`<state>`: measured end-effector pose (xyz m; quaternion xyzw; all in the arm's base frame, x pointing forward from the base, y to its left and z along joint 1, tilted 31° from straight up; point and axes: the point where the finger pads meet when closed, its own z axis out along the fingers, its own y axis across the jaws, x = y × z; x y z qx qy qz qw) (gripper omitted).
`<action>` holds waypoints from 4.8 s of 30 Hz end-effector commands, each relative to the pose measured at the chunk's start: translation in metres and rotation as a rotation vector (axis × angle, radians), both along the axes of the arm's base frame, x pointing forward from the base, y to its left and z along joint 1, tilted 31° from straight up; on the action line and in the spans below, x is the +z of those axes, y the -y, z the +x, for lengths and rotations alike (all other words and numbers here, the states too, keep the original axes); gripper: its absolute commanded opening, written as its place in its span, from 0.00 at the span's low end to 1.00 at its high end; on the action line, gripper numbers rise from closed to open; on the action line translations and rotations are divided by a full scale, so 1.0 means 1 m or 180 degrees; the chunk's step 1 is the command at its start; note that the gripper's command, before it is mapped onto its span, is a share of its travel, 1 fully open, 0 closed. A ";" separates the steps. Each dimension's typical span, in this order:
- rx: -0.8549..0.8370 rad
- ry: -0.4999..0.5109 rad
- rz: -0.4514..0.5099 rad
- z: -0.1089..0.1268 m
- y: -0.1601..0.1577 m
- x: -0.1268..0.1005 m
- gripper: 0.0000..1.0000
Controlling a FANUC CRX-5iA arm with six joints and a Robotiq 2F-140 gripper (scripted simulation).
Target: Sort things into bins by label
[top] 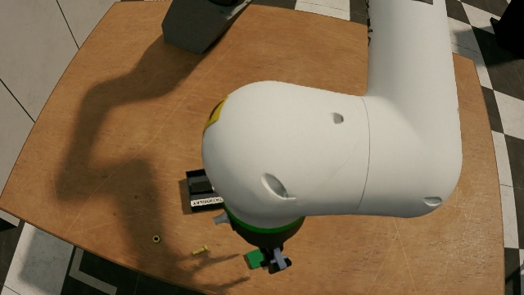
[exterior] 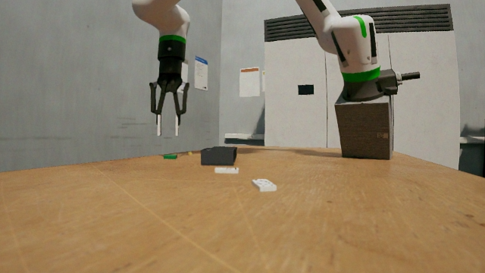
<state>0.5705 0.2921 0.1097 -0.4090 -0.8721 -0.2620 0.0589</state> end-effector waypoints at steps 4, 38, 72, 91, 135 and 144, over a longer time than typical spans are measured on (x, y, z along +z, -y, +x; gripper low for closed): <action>0.0001 -0.0004 -0.0003 0.000 0.001 -0.001 0.40; 0.0001 -0.0004 -0.0003 -0.001 -0.011 -0.031 0.40; 0.0001 -0.0004 -0.0003 0.003 -0.030 -0.064 0.40; 0.0001 -0.0004 -0.0003 0.003 -0.030 -0.064 0.29; 0.0001 -0.0004 -0.0003 -0.003 0.000 -0.012 0.29; -0.0408 -0.0245 0.0050 -0.013 0.012 -0.021 0.29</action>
